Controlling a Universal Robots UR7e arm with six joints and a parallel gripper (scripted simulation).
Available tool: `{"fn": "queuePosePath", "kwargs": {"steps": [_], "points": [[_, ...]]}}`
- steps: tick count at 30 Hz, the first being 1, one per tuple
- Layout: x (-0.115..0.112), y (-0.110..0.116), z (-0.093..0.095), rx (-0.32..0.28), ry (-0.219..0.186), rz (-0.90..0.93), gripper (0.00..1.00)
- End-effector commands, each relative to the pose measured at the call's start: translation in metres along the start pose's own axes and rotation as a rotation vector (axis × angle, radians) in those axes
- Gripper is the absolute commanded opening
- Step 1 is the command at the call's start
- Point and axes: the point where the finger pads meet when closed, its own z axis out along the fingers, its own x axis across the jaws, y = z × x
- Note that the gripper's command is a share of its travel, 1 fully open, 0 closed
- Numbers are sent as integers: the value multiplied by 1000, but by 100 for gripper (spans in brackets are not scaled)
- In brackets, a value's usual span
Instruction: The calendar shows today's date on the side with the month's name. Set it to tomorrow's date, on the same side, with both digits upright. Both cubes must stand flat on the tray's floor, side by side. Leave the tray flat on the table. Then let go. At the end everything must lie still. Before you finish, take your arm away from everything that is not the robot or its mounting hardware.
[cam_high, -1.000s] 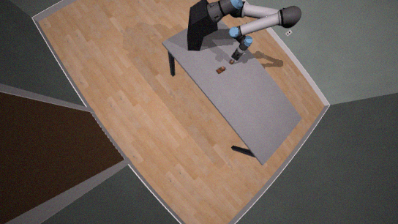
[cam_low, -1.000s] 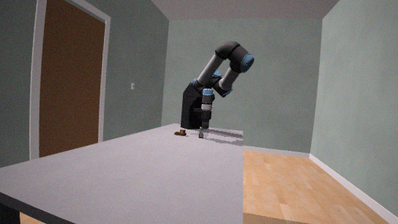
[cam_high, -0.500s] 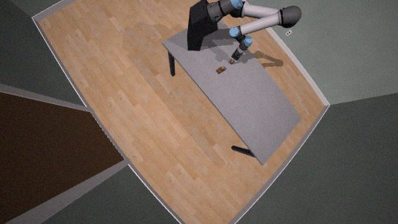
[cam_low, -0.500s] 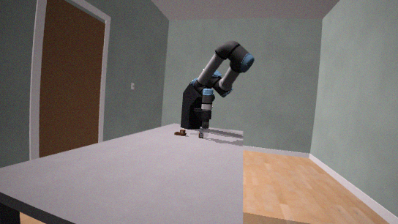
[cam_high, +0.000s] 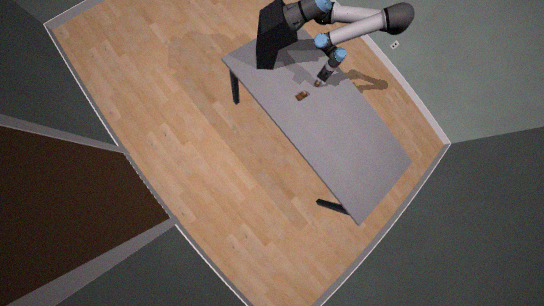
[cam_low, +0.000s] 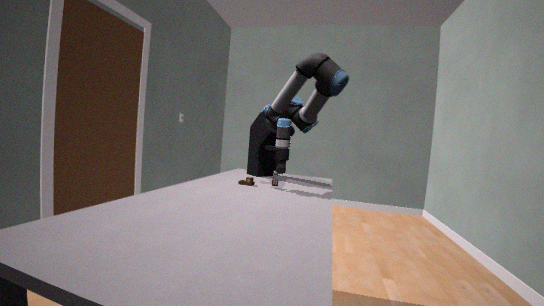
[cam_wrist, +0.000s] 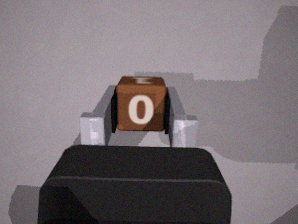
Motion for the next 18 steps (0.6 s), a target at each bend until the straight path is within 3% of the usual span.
{"fn": "queuePosePath", "kwargs": {"steps": [1,18], "points": [[0,0,-13,0,0,-1,60],[0,0,-53,0,0,-1,60]]}}
